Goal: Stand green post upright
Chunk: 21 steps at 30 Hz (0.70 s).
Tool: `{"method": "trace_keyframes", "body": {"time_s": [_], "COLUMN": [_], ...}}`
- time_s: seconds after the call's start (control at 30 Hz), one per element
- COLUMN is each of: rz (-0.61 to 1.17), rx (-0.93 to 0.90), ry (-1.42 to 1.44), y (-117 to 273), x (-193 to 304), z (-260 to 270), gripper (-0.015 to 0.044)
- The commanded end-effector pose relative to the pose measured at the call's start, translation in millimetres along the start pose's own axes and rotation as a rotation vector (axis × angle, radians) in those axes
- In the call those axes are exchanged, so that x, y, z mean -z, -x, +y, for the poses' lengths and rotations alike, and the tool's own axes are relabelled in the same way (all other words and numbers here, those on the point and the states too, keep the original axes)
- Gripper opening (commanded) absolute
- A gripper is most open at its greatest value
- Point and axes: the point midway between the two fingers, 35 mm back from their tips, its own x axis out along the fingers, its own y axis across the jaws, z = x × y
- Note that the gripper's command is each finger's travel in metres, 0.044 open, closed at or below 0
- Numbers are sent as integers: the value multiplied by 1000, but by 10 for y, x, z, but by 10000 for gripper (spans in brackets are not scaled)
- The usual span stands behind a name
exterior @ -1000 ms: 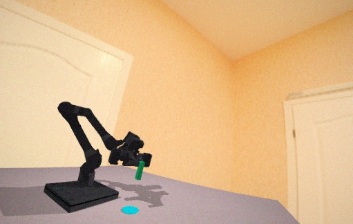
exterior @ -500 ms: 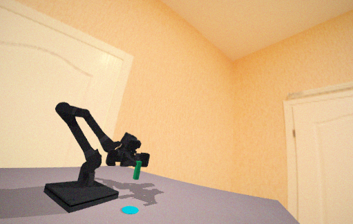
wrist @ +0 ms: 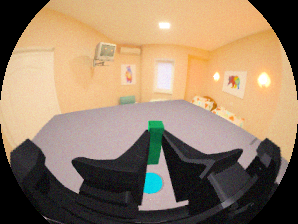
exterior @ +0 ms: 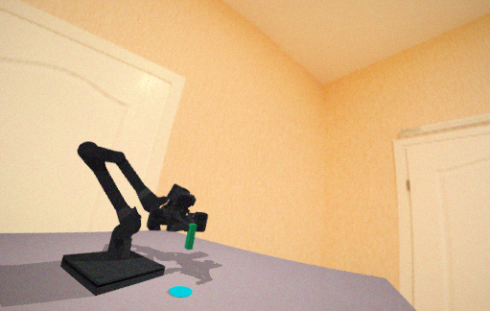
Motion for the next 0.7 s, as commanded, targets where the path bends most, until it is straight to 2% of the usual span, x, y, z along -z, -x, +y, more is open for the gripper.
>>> {"method": "trace_keyframes", "body": {"time_s": [0.0, 0.67], "rz": [0, 11], "rx": [7, 23], "ry": [7, 12], "y": [-8, -51], "x": [39, 326], "z": [10, 88], "gripper": [23, 23]}}
